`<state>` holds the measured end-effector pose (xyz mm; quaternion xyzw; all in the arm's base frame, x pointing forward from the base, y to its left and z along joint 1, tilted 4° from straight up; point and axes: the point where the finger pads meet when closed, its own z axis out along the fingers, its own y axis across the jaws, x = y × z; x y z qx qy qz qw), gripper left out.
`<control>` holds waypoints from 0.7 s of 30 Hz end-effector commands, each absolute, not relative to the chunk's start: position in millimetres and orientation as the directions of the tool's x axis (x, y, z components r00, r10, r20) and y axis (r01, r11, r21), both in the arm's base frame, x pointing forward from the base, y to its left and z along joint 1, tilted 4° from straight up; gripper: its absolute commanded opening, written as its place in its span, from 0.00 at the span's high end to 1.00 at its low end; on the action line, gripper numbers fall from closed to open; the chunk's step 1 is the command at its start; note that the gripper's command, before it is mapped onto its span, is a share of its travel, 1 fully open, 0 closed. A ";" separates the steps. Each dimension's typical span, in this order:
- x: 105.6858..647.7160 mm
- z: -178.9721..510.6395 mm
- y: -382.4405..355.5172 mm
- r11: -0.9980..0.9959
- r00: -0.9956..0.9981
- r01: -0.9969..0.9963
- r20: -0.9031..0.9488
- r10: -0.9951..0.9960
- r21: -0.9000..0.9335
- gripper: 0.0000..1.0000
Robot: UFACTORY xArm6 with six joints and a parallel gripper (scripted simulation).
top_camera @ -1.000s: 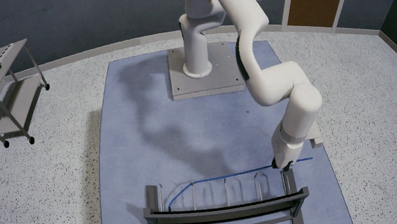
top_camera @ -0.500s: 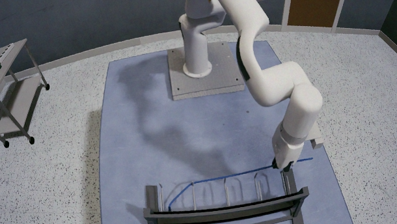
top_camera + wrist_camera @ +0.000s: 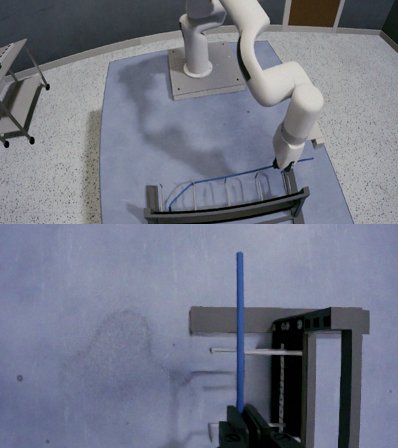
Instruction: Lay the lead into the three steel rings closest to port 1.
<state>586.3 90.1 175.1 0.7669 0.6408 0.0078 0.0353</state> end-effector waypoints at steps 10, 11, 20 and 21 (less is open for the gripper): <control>587.9 176.8 90.9 -0.176 0.178 0.982 -0.030 0.984 0.071 1.00; 587.9 176.5 90.9 -0.176 0.178 0.982 -0.030 0.984 0.071 1.00; 588.3 170.3 90.7 -0.176 0.178 0.982 -0.030 0.984 0.071 1.00; 588.3 170.3 90.7 -0.176 0.178 0.982 -0.030 0.984 0.071 1.00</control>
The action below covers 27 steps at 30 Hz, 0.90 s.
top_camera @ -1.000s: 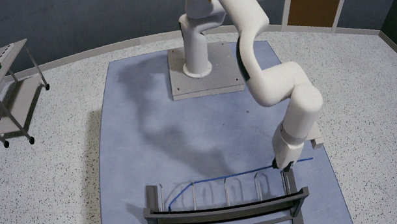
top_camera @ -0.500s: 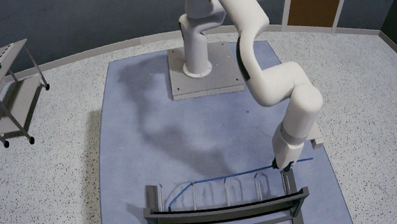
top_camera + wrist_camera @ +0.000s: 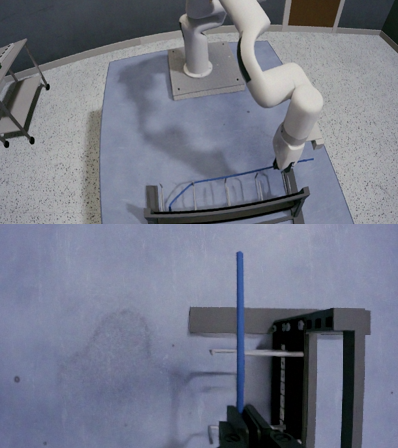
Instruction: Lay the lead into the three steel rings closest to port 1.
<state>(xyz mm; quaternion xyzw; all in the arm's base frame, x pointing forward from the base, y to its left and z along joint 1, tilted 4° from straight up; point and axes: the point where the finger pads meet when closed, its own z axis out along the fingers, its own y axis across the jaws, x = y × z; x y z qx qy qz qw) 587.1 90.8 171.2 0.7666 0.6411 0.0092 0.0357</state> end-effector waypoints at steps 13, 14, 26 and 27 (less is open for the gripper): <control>589.3 154.0 90.0 -0.176 0.178 0.982 -0.030 0.984 0.071 1.00; 589.5 152.3 89.9 -0.176 0.178 0.982 -0.030 0.984 0.071 1.00; 590.7 133.2 89.1 -0.176 0.178 0.982 -0.030 0.984 0.071 1.00; 590.8 131.2 89.0 -0.176 0.178 0.982 -0.030 0.984 0.071 1.00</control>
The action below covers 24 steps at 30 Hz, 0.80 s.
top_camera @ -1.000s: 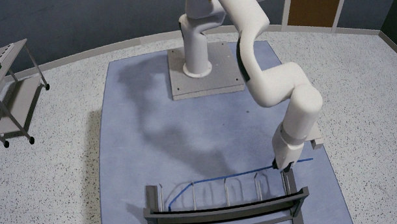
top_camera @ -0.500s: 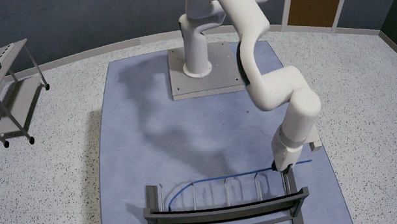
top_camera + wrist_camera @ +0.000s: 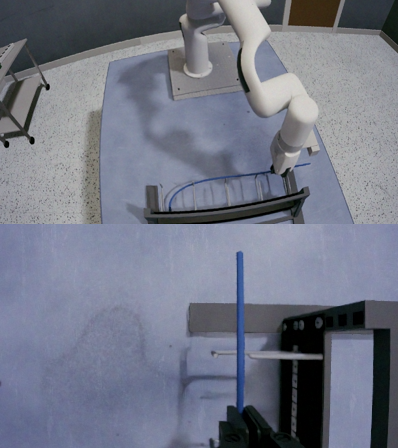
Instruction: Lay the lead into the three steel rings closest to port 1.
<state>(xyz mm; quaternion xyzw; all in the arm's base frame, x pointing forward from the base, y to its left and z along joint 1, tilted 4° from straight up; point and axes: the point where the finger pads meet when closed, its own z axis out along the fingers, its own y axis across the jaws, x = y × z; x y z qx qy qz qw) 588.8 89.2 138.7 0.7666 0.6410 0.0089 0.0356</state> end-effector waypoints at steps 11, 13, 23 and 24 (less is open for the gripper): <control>592.0 113.2 88.2 -0.176 0.178 0.982 -0.030 0.984 0.071 1.00; 592.2 109.4 88.1 -0.176 0.178 0.982 -0.030 0.984 0.071 1.00; 593.3 93.3 87.4 -0.176 0.178 0.982 -0.030 0.984 0.071 1.00; 593.3 93.3 87.4 -0.176 0.178 0.982 -0.030 0.984 0.071 1.00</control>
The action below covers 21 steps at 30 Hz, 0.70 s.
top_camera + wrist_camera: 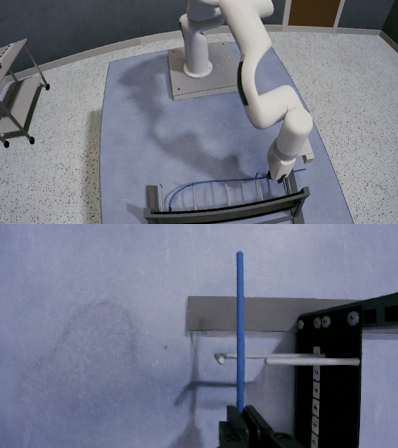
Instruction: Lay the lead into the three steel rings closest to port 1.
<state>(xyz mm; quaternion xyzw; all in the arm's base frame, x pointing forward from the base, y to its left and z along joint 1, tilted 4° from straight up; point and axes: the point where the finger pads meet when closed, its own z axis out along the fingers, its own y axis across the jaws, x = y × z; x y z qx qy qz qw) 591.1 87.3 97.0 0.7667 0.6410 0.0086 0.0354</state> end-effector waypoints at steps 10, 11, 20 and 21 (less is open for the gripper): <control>593.8 84.3 87.0 -0.176 0.178 0.982 -0.030 0.984 0.071 1.00; 593.9 83.6 87.0 -0.176 0.178 0.982 -0.030 0.984 0.071 1.00; 594.0 81.0 86.9 -0.176 0.178 0.982 -0.030 0.984 0.071 1.00; 594.1 80.8 86.9 -0.176 0.178 0.982 -0.030 0.984 0.071 1.00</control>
